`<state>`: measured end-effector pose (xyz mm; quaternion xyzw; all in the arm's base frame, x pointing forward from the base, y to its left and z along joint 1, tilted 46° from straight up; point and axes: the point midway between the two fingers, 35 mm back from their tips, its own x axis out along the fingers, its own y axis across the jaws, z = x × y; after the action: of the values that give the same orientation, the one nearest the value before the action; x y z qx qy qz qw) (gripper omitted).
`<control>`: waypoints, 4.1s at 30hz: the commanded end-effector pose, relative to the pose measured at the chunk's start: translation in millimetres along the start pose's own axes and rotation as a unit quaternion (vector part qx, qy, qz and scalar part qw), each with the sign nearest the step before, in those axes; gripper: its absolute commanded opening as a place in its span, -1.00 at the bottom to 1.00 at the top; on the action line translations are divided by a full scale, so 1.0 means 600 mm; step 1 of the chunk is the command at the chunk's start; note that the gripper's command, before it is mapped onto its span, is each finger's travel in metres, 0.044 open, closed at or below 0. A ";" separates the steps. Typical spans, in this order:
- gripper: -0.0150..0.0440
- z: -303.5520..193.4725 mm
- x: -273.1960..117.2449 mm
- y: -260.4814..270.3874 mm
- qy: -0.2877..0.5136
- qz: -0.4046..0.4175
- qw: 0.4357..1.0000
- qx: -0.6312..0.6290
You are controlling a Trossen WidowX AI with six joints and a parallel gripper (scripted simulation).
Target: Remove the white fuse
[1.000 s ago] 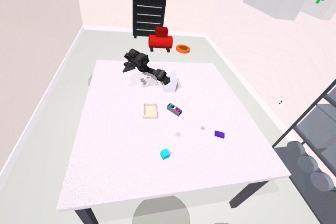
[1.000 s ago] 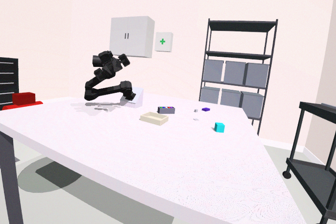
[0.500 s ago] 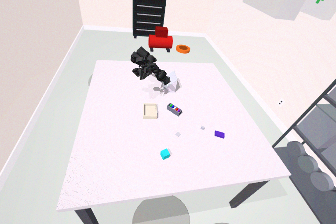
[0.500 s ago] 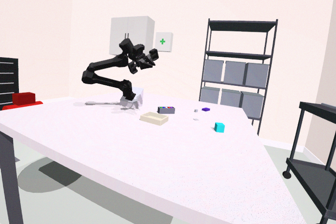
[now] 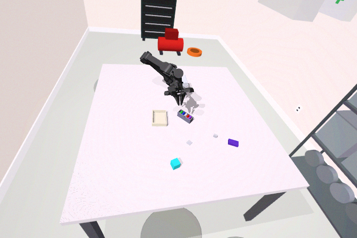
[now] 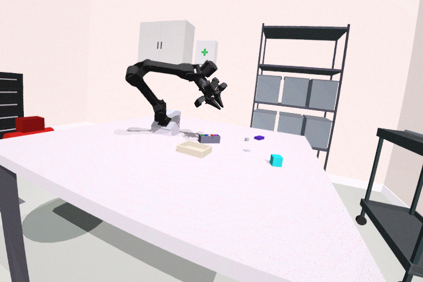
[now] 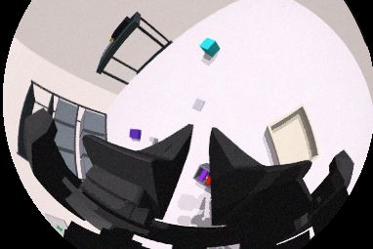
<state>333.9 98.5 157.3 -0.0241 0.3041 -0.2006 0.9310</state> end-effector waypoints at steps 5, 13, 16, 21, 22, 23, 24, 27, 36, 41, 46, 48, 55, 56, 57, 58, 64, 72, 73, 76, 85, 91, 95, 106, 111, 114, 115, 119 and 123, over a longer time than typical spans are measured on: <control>-0.25 -0.153 0.082 -0.011 0.179 -0.165 0.969 0.038; -0.25 -0.229 0.097 -0.041 0.236 -0.290 0.926 0.053; -0.25 -0.229 0.097 -0.041 0.236 -0.290 0.926 0.053; -0.25 -0.233 0.095 -0.042 0.236 -0.290 0.926 0.053; -0.25 -0.234 0.095 -0.042 0.236 -0.290 0.926 0.053; -0.25 -0.234 0.096 -0.043 0.236 -0.290 0.926 0.053; -0.25 -0.235 0.097 -0.044 0.236 -0.290 0.926 0.053; -0.25 -0.237 0.101 -0.046 0.236 -0.290 0.926 0.053; -0.25 -0.244 0.111 -0.054 0.236 -0.290 0.926 0.053; -0.25 -0.248 0.117 -0.058 0.236 -0.290 0.926 0.053; -0.25 -0.252 0.122 -0.062 0.236 -0.290 0.926 0.053; -0.25 -0.254 0.124 -0.064 0.236 -0.290 0.926 0.053; -0.25 -0.258 0.130 -0.069 0.236 -0.290 0.926 0.053; -0.25 -0.258 0.130 -0.069 0.236 -0.290 0.926 0.053; -0.25 -0.258 0.130 -0.069 0.236 -0.290 0.926 0.053; -0.25 -0.258 0.130 -0.069 0.236 -0.290 0.926 0.053; -0.25 -0.258 0.130 -0.069 0.236 -0.290 0.926 0.053; -0.25 -0.261 0.135 -0.072 0.236 -0.290 0.926 0.053; -0.25 -0.262 0.136 -0.073 0.236 -0.291 0.926 0.053; -0.25 -0.264 0.140 -0.076 0.236 -0.291 0.926 0.053; -0.25 -0.266 0.142 -0.078 0.235 -0.291 0.926 0.053; -0.39 -0.265 0.142 -0.076 0.237 -0.290 0.926 0.055; -0.48 -0.265 0.142 -0.076 0.237 -0.290 0.926 0.055; -0.49 -0.263 0.138 -0.073 0.237 -0.290 0.926 0.055; -0.49 -0.261 0.135 -0.070 0.237 -0.290 0.926 0.055; -0.49 -0.260 0.134 -0.069 0.237 -0.290 0.926 0.055; -0.49 -0.259 0.133 -0.069 0.237 -0.290 0.926 0.055; -0.49 -0.258 0.131 -0.067 0.237 -0.290 0.926 0.055; -0.49 -0.256 0.128 -0.065 0.237 -0.290 0.926 0.055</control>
<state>287.6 41.9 -5.6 -0.0146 0.4837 -0.4784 0.7328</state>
